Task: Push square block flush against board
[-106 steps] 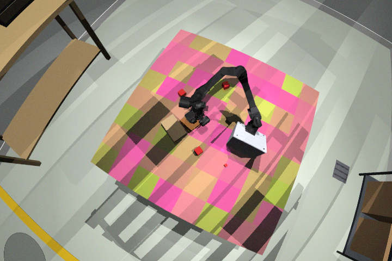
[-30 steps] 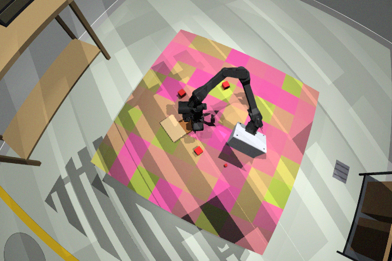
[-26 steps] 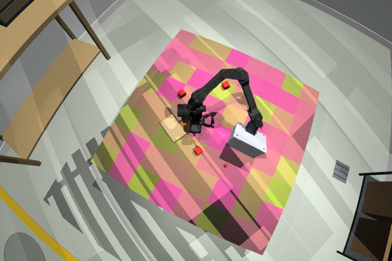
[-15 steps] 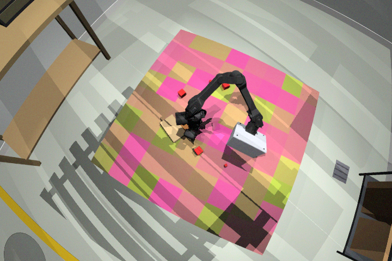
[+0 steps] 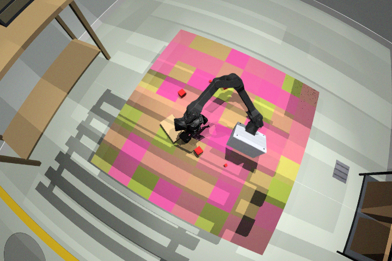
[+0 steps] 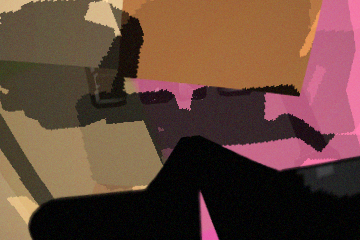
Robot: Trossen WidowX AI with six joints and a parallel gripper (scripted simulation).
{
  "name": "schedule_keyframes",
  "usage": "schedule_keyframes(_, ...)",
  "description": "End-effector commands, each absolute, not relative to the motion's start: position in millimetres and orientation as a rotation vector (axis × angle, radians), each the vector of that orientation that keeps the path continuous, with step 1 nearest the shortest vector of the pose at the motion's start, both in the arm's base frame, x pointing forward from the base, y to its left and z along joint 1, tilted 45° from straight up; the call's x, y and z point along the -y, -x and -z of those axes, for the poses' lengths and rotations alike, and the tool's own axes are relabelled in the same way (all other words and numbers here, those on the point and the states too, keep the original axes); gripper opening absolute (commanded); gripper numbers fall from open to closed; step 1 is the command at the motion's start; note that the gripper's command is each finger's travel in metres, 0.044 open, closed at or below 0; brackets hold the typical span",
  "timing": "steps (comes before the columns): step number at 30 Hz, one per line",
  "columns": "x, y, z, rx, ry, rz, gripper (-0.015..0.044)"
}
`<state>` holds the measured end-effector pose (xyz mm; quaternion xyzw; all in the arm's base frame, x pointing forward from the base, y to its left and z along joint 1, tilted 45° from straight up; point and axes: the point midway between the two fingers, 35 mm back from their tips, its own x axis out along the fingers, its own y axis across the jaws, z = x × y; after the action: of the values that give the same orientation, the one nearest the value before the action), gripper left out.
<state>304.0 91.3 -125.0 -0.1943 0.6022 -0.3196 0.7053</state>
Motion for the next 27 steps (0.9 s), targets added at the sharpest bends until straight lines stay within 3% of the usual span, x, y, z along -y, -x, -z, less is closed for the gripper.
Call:
schedule_keyframes(1, -58.7, -301.5, 152.5, -1.351, 0.447, 0.729, 0.0)
schedule_keyframes(27, -54.2, -324.8, 150.3, -1.35, 0.447, 0.73, 0.0)
